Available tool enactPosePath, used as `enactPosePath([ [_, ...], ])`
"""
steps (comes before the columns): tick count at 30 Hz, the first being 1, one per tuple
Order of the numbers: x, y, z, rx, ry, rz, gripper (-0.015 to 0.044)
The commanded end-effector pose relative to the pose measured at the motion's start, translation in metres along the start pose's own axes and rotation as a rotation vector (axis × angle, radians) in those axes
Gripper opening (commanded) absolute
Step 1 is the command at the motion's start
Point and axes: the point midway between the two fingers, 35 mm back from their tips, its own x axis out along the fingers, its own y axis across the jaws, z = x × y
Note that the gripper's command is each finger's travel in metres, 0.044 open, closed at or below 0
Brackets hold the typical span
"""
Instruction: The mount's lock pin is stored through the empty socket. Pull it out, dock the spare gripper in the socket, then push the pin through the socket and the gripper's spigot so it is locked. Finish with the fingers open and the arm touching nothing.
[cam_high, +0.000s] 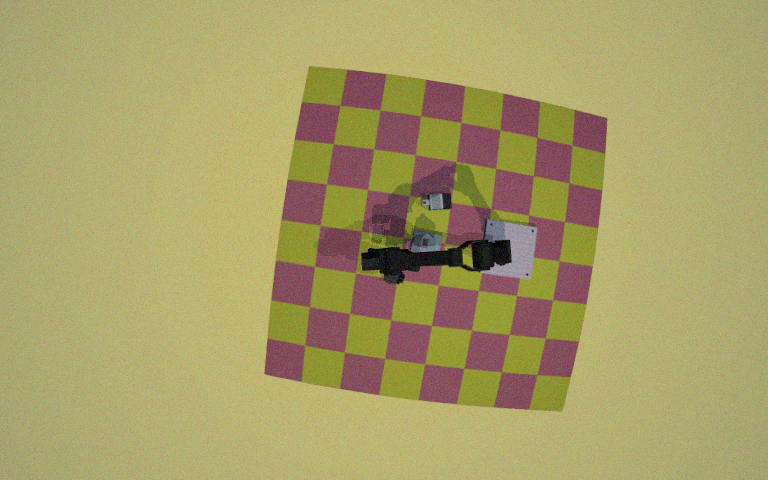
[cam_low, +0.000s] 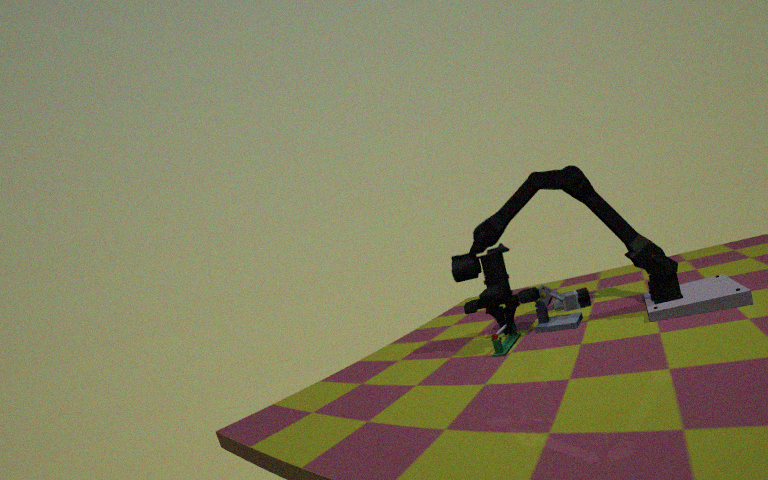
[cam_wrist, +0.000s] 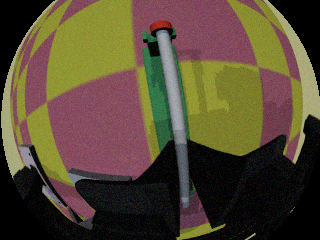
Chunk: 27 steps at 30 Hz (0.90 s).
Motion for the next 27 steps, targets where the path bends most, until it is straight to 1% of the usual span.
enactPosePath([
  [1, 0.001, 0.000, 0.000, 0.000, 0.000, 0.002, 0.0000],
  [2, 0.001, 0.000, 0.000, 0.000, 0.000, 0.002, 0.0000],
  [14, 0.001, 0.000, 0.000, 0.000, 0.000, 0.002, 0.0315],
  [19, -0.014, 0.002, 0.001, 0.000, 0.002, 0.011, 0.0440],
  [27, -0.034, 0.005, 0.002, -0.003, 0.004, 0.024, 0.0440],
])
